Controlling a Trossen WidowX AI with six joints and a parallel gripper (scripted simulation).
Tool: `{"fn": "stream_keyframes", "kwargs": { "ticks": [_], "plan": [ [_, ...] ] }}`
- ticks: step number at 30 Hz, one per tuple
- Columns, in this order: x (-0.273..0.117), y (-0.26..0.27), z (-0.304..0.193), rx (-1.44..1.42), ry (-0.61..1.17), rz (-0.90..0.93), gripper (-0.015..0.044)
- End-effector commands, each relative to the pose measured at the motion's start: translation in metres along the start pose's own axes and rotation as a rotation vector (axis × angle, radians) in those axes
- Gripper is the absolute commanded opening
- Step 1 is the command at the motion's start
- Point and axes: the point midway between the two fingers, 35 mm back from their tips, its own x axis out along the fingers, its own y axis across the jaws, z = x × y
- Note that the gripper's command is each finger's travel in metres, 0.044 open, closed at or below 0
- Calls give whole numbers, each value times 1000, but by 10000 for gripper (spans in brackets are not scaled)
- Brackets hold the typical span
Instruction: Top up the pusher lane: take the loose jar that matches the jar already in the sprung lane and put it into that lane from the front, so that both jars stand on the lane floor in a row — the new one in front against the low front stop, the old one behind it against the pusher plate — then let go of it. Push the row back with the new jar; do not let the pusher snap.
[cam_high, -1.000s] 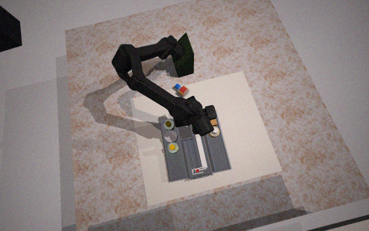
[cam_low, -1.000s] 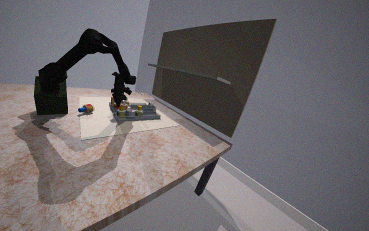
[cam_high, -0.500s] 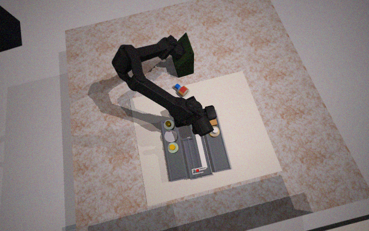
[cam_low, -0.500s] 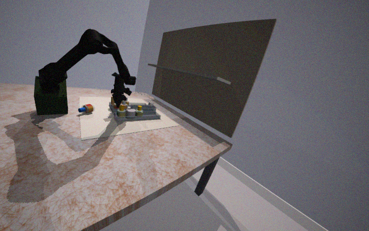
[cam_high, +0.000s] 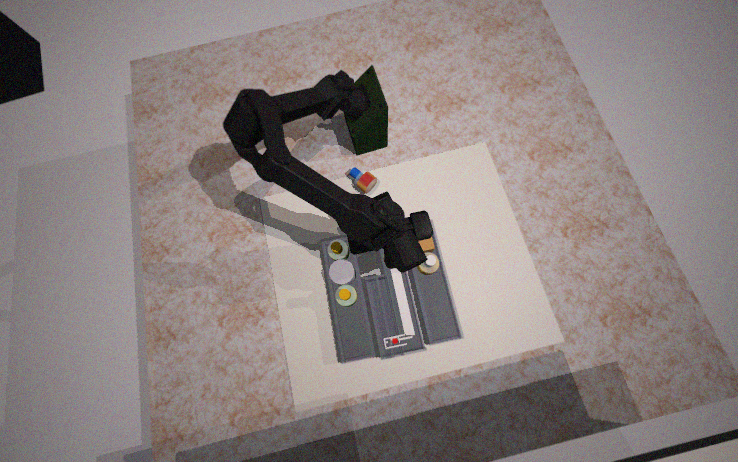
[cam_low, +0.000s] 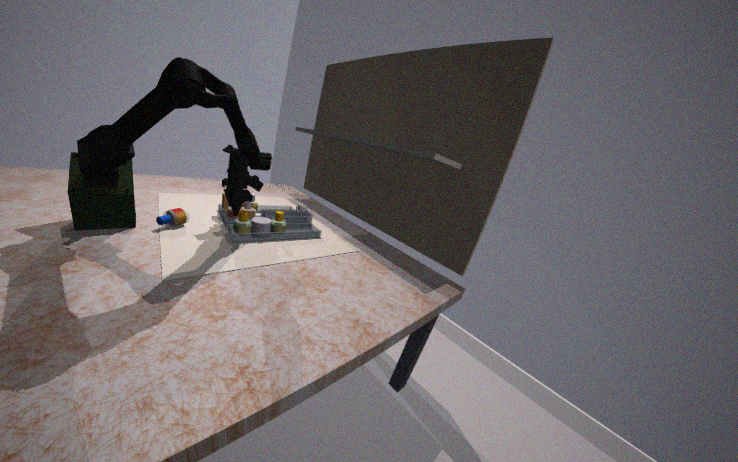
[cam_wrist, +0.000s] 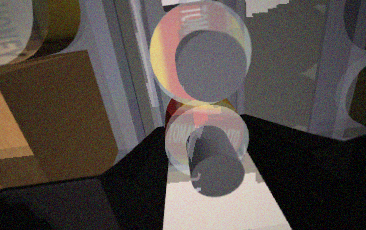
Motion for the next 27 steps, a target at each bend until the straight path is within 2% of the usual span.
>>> {"fn": "stream_keyframes", "kwargs": {
  "ticks": [1,27],
  "plan": [
    [0,-2,1,7,-8,-7,0],
    [0,-2,-3,7,-8,-7,0]
  ]
}}
